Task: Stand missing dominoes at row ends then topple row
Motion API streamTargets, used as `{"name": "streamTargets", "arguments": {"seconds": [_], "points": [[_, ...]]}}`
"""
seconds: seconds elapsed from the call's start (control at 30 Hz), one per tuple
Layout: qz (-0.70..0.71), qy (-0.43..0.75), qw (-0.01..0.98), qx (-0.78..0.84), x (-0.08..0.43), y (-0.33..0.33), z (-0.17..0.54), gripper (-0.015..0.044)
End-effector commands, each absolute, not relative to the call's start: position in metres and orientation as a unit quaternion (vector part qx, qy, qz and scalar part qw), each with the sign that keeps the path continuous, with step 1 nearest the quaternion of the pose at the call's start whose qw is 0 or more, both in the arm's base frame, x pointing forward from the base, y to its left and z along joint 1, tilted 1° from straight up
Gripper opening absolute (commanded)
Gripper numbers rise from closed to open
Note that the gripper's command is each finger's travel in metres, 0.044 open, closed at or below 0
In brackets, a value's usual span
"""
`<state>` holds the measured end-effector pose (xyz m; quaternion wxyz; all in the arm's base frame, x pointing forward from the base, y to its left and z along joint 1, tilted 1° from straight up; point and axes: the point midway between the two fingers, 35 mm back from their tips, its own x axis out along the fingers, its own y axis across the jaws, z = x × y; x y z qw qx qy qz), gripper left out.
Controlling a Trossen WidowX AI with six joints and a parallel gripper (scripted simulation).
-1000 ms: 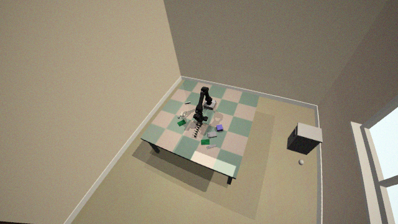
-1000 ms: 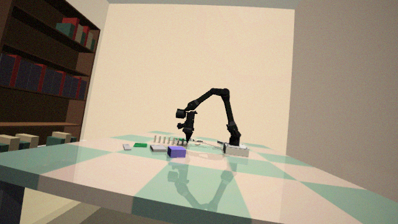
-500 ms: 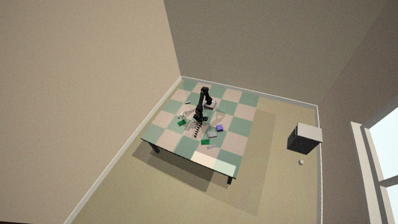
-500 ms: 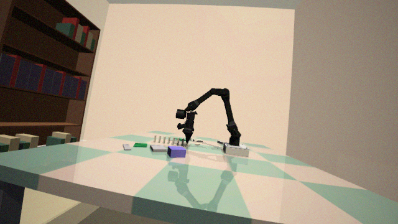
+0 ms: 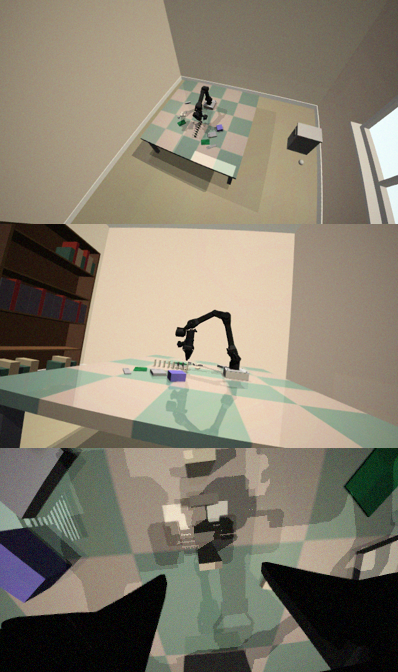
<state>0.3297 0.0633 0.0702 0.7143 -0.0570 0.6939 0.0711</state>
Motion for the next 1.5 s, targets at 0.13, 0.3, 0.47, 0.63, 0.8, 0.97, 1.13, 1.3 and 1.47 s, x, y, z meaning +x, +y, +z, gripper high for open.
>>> {"name": "streamTargets", "arguments": {"seconds": [0.13, 0.3, 0.47, 0.63, 0.8, 0.97, 1.13, 1.3, 1.47], "points": [[0.072, 0.689, 0.719, -0.057, 0.321, 0.06, 0.157, 0.044], [0.072, 0.689, 0.719, -0.057, 0.321, 0.06, 0.157, 0.044], [0.159, 0.674, 0.705, -0.149, 0.317, 0.036, 0.14, 0.044], [0.281, 0.634, 0.665, -0.278, 0.306, 0.003, 0.114, 0.044], [0.393, 0.572, 0.601, -0.396, 0.289, -0.027, 0.089, 0.044], [0.446, 0.533, 0.56, -0.452, 0.277, -0.041, 0.076, 0.044], [0.463, 0.518, 0.545, -0.47, 0.273, -0.045, 0.071, 0.044], [0.463, 0.518, 0.545, -0.47, 0.273, -0.045, 0.071, 0.044], [0.462, 0.518, 0.545, -0.47, 0.28, -0.048, 0.071, 0.044]]}}
